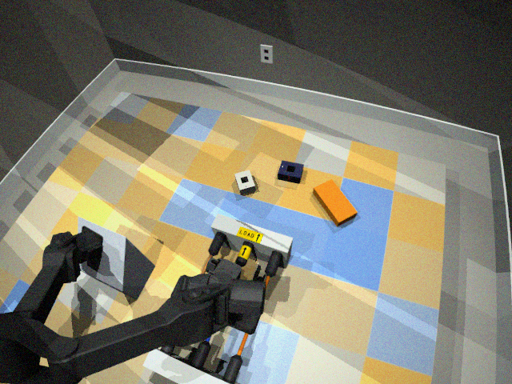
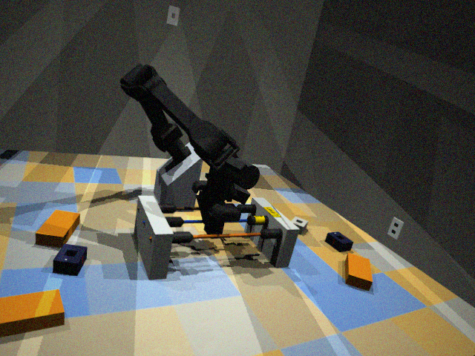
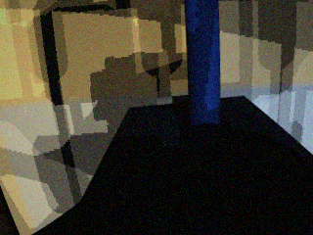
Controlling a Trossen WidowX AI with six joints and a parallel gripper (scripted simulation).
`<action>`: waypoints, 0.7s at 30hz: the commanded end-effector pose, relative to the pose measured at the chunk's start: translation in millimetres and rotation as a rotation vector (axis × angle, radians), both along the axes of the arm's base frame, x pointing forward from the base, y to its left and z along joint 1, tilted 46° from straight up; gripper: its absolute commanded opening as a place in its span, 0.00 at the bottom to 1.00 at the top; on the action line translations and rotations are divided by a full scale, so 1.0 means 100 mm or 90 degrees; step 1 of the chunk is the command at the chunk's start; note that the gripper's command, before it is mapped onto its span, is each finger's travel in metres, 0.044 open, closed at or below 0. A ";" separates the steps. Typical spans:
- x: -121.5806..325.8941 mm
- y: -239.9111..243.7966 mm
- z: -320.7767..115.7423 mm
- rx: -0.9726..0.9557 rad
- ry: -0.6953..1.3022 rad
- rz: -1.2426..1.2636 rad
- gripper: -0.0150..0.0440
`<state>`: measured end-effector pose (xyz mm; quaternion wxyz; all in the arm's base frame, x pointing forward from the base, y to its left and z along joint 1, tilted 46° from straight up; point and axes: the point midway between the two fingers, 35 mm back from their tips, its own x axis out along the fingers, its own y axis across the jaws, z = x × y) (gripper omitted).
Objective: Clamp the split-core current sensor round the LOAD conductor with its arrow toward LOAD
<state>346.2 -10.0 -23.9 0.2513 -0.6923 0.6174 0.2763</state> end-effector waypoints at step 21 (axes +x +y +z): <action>0.03 0.00 0.00 0.000 0.000 0.000 0.25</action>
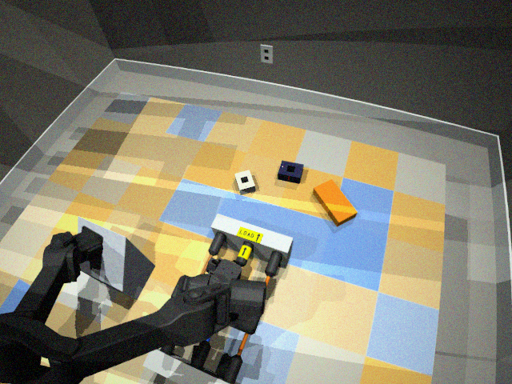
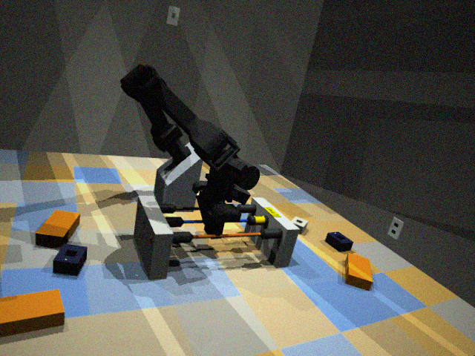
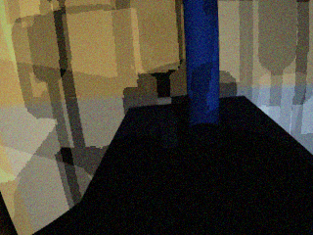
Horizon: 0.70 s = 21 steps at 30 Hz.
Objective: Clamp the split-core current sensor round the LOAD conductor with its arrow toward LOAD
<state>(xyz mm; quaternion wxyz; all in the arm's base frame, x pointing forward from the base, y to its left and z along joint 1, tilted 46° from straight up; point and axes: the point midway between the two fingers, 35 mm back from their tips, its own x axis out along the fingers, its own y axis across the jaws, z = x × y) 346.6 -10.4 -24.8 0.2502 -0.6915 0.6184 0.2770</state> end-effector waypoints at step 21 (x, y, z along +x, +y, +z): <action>0.01 0.00 0.00 0.000 0.000 0.002 0.69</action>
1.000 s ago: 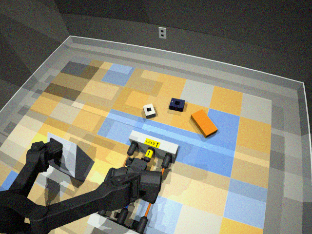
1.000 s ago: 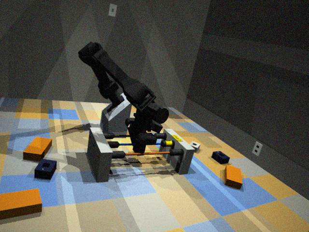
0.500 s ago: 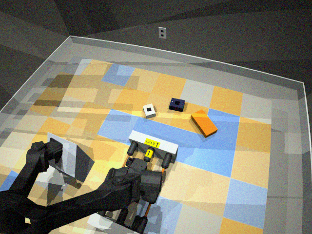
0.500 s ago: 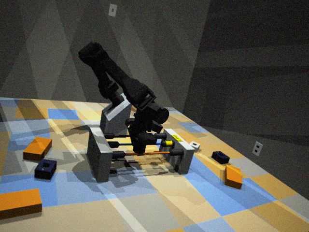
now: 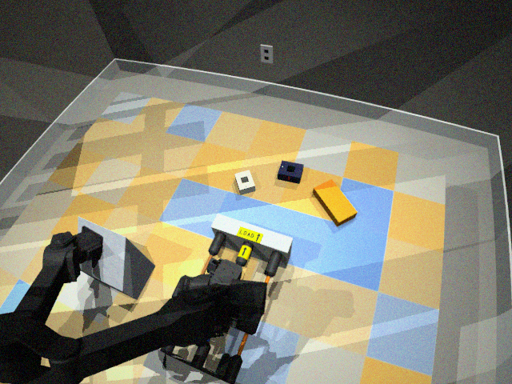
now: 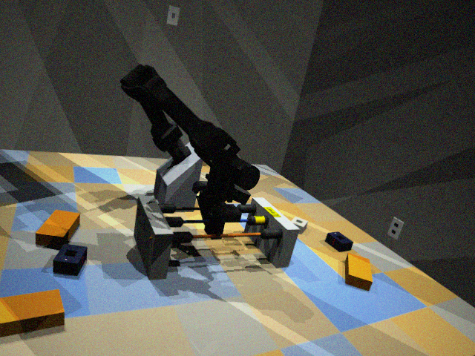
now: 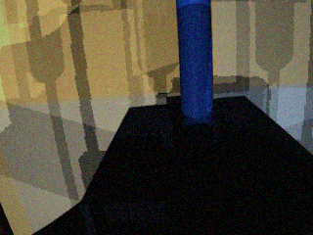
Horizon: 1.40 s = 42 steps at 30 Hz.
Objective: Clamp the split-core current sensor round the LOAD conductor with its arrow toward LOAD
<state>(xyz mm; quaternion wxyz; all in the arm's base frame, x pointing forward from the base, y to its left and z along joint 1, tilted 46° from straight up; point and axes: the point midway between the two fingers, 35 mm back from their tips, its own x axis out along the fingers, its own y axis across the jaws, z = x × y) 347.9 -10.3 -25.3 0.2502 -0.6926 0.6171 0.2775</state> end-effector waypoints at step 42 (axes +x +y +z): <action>0.00 0.00 0.00 0.000 0.001 0.000 1.00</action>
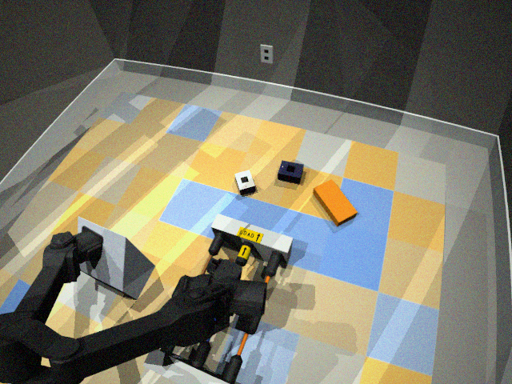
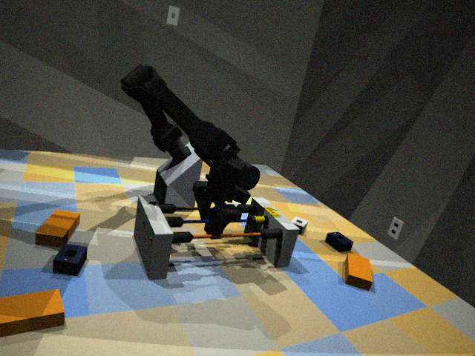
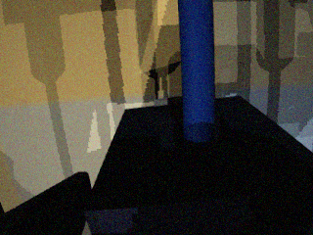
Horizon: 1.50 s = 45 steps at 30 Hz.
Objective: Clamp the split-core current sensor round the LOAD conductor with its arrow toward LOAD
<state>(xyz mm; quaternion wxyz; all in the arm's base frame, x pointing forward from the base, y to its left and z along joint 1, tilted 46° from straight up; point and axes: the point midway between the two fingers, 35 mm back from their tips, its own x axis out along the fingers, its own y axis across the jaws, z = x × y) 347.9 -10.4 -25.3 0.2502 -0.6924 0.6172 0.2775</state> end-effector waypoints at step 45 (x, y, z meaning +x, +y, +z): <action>-0.10 0.73 0.70 0.004 -0.007 0.000 1.00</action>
